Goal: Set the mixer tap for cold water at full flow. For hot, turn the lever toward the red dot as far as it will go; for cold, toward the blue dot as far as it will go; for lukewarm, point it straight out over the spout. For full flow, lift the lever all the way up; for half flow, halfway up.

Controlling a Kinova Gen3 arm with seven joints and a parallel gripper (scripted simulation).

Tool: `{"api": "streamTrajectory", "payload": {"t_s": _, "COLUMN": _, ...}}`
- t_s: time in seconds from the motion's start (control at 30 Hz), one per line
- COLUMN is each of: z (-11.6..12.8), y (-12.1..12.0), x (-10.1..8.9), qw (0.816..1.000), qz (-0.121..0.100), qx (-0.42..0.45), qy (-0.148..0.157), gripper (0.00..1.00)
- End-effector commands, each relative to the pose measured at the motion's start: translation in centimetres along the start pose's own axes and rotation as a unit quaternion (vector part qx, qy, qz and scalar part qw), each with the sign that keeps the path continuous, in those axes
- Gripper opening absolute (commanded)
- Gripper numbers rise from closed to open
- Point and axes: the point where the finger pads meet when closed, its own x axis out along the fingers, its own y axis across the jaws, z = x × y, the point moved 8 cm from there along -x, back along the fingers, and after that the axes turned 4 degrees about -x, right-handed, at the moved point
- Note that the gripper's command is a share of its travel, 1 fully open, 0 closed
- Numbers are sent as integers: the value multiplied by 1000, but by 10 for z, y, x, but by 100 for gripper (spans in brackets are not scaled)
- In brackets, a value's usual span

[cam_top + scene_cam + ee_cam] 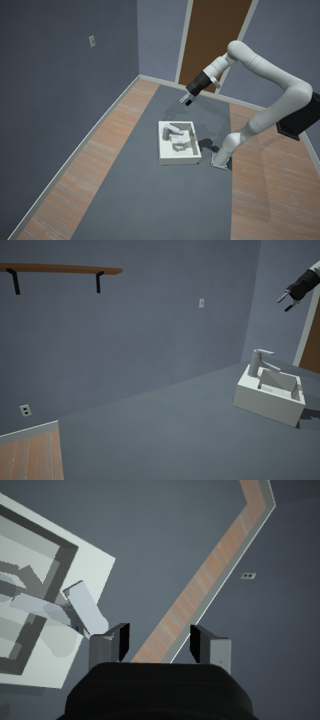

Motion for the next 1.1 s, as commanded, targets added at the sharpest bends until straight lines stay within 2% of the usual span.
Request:
{"api": "streamTrajectory", "payload": {"t_s": 0.0, "z": -3, "y": 2, "x": 8, "qw": 1000, "qz": -20, "qx": -23, "qy": 2, "gripper": 100}}
{"api": "streamTrajectory", "payload": {"t_s": 0.2, "z": -3, "y": 2, "x": 8, "qw": 1000, "qz": -20, "qx": -23, "qy": 2, "gripper": 100}}
{"api": "streamTrajectory", "payload": {"t_s": 0.23, "z": -6, "y": 4, "x": 16, "qw": 998, "qz": -41, "qx": -44, "qy": 6, "gripper": 100}}
{"api": "streamTrajectory", "payload": {"t_s": 0.43, "z": -6, "y": 4, "x": 16, "qw": 998, "qz": -41, "qx": -44, "qy": 6, "gripper": 100}}
{"api": "streamTrajectory", "payload": {"t_s": 0.47, "z": -9, "y": 5, "x": 24, "qw": 996, "qz": -61, "qx": -64, "qy": 11, "gripper": 100}}
{"api": "streamTrajectory", "payload": {"t_s": 0.67, "z": -9, "y": 5, "x": 24, "qw": 996, "qz": -61, "qx": -64, "qy": 11, "gripper": 100}}
{"api": "streamTrajectory", "payload": {"t_s": 0.7, "z": -11, "y": 5, "x": 32, "qw": 993, "qz": -80, "qx": -83, "qy": 16, "gripper": 100}}
{"api": "streamTrajectory", "payload": {"t_s": 0.9, "z": -11, "y": 5, "x": 32, "qw": 993, "qz": -80, "qx": -83, "qy": 16, "gripper": 100}}
{"api": "streamTrajectory", "payload": {"t_s": 0.93, "z": -13, "y": 5, "x": 40, "qw": 990, "qz": -98, "qx": -100, "qy": 23, "gripper": 100}}
{"api": "streamTrajectory", "payload": {"t_s": 1.07, "z": -13, "y": 5, "x": 40, "qw": 990, "qz": -98, "qx": -100, "qy": 23, "gripper": 100}}
